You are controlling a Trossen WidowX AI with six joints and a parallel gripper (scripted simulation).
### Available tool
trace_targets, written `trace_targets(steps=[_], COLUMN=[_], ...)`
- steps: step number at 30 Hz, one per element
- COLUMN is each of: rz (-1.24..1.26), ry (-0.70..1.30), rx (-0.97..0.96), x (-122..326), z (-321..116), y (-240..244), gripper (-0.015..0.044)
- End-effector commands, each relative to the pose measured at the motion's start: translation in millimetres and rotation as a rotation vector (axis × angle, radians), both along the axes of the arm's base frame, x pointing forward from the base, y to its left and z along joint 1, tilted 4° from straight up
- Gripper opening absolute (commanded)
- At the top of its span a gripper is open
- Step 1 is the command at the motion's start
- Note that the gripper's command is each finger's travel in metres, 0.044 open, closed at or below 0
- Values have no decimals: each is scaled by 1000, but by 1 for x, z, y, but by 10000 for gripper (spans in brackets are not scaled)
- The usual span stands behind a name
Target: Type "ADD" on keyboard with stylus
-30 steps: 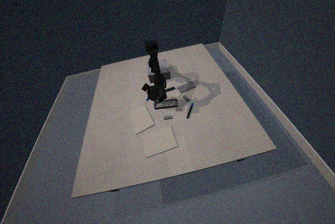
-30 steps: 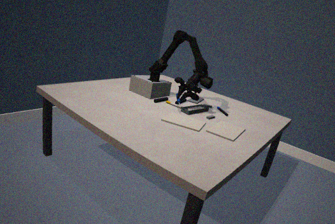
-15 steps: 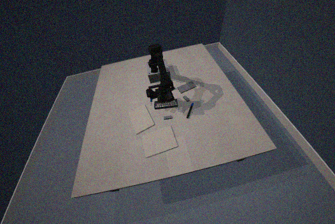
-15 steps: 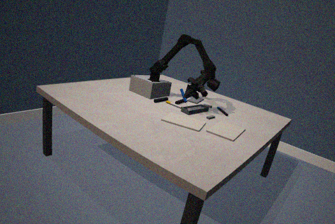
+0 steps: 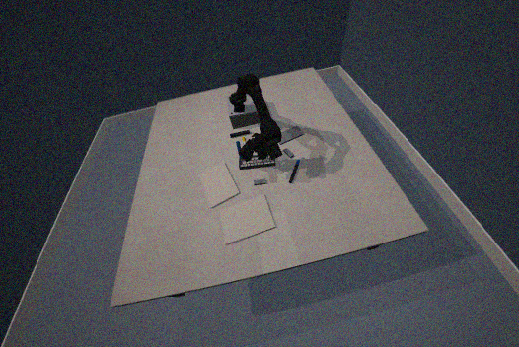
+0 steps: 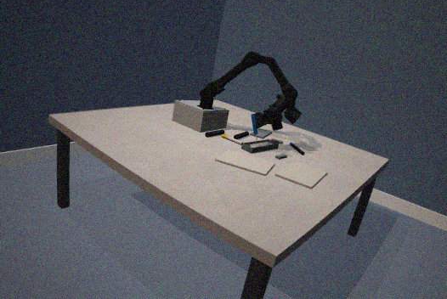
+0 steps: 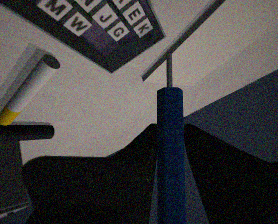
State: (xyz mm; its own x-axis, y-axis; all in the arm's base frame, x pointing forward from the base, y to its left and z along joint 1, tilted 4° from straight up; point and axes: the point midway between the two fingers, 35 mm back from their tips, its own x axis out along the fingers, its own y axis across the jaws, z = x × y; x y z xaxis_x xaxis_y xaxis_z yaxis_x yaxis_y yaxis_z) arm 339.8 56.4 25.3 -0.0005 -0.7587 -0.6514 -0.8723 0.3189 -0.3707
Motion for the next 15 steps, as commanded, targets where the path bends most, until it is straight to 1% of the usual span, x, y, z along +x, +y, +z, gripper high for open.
trace_targets(steps=[1, 8, 15], rz=[138, 346, 366], ry=[136, 367, 390], rx=[-42, -109, -116], x=[5, 11, 11], z=[5, 13, 14], y=[10, 27, 28], gripper=[0, 0, 0])
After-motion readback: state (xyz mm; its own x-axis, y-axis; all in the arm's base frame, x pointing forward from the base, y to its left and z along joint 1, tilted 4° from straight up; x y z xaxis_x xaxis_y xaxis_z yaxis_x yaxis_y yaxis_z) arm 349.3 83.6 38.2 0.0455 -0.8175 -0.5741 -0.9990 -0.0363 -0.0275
